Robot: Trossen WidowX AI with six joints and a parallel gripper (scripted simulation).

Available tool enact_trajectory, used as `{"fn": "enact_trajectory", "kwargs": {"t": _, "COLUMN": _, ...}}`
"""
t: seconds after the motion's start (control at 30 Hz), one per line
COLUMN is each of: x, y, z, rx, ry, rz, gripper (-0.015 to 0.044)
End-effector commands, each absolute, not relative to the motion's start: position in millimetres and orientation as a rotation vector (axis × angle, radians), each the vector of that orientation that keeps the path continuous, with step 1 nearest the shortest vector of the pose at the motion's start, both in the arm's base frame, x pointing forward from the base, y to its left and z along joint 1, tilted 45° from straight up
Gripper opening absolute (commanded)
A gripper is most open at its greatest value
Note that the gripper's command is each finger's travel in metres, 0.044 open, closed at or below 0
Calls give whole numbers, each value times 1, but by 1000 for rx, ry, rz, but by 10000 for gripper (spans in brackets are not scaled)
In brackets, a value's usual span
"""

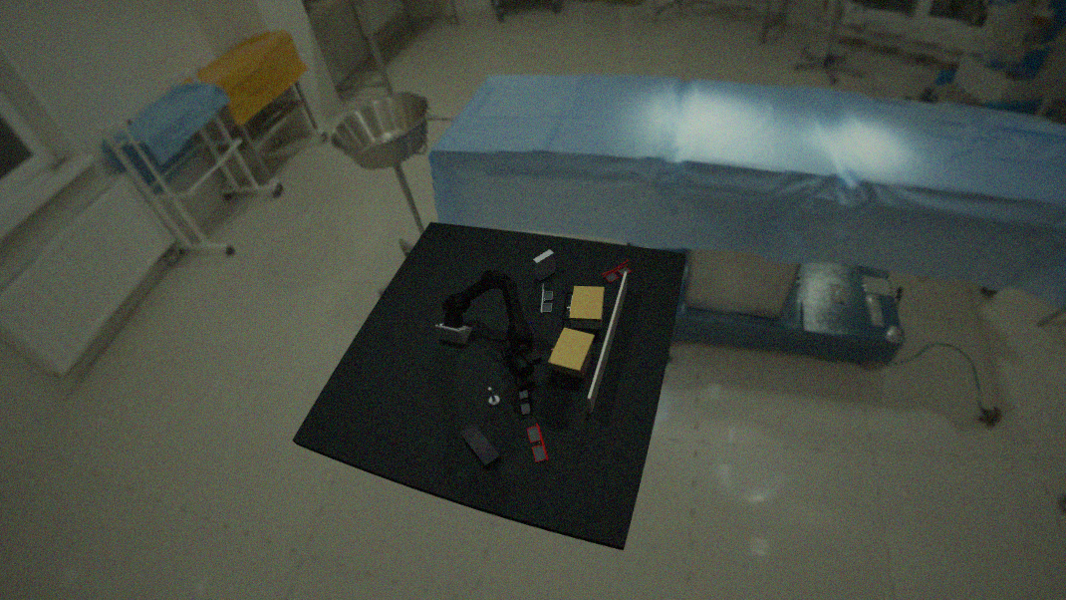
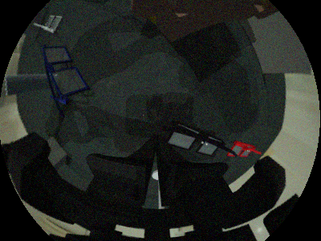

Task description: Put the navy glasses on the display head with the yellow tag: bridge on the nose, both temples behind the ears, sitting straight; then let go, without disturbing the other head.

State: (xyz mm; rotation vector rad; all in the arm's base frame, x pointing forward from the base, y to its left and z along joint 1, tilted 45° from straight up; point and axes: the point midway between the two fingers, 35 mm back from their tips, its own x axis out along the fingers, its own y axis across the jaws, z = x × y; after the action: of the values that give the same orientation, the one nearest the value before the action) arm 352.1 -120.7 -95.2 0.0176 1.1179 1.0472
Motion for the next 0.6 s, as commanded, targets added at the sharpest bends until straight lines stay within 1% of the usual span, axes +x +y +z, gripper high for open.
{"fn": "enact_trajectory", "kwargs": {"t": 0.0, "x": 354, "y": -122, "z": -96, "rx": 22, "ry": 1117, "rz": 1045, "gripper": 0}}
{"fn": "enact_trajectory", "kwargs": {"t": 0.57, "x": 358, "y": -125, "z": -99, "rx": 22, "ry": 1117, "rz": 1045, "gripper": 0}}
